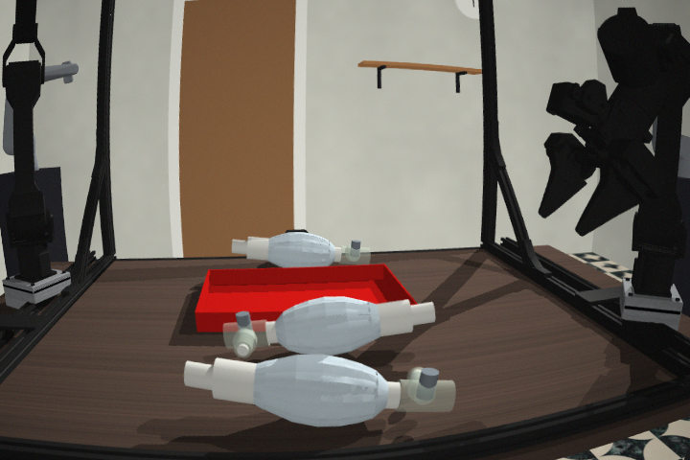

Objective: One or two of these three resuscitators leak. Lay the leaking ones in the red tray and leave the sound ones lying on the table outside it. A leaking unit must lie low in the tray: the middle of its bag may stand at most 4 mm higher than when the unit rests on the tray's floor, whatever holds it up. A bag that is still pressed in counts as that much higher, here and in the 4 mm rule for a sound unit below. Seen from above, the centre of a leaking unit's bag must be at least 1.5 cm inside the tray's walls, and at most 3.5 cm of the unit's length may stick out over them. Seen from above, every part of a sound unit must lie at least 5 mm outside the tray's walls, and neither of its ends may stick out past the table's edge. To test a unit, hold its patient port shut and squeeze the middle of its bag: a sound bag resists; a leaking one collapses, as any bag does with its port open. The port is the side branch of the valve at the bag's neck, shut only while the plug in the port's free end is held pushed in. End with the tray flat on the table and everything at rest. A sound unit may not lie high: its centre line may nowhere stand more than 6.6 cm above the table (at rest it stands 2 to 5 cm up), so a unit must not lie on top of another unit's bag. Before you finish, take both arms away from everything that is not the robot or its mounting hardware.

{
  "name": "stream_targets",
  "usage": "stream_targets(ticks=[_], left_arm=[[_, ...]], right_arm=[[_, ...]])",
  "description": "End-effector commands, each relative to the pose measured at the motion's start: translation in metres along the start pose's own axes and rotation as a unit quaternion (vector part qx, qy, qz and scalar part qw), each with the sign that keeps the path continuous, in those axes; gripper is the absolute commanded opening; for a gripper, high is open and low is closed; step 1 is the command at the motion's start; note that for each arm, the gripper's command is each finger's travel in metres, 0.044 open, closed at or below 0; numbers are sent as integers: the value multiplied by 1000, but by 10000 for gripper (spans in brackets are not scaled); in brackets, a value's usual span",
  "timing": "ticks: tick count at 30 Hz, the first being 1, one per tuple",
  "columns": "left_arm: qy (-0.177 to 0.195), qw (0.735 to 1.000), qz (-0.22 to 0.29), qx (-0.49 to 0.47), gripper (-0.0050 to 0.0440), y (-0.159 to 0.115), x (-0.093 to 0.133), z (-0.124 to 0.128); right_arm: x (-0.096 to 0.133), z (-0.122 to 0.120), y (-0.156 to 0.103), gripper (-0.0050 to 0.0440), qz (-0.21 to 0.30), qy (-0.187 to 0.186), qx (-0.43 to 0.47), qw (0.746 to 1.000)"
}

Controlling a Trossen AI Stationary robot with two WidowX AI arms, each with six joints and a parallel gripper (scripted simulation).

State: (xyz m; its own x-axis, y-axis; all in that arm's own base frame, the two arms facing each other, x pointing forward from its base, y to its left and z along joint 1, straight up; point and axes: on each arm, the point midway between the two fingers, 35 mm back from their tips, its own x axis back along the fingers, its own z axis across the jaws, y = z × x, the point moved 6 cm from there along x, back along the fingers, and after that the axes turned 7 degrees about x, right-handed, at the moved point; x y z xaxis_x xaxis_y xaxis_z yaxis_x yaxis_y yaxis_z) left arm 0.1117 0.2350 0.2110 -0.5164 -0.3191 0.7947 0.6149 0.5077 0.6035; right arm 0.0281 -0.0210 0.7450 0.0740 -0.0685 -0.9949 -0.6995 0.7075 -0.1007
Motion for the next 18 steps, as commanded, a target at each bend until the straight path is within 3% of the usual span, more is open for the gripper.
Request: stream_targets(ticks=[1,8,14,18], left_arm=[[0,1000,0,0,440,0,0,0],[0,1000,0,0,440,0,0,0],[0,1000,0,0,440,0,0,0],[0,1000,0,0,440,0,0,0]], right_arm=[[9,9,-51,440,78,25,20,996],[41,25,-142,440,240,90,62,965],[44,27,-148,440,240,90,62,965],[74,35,-200,440,323,126,75,935]])
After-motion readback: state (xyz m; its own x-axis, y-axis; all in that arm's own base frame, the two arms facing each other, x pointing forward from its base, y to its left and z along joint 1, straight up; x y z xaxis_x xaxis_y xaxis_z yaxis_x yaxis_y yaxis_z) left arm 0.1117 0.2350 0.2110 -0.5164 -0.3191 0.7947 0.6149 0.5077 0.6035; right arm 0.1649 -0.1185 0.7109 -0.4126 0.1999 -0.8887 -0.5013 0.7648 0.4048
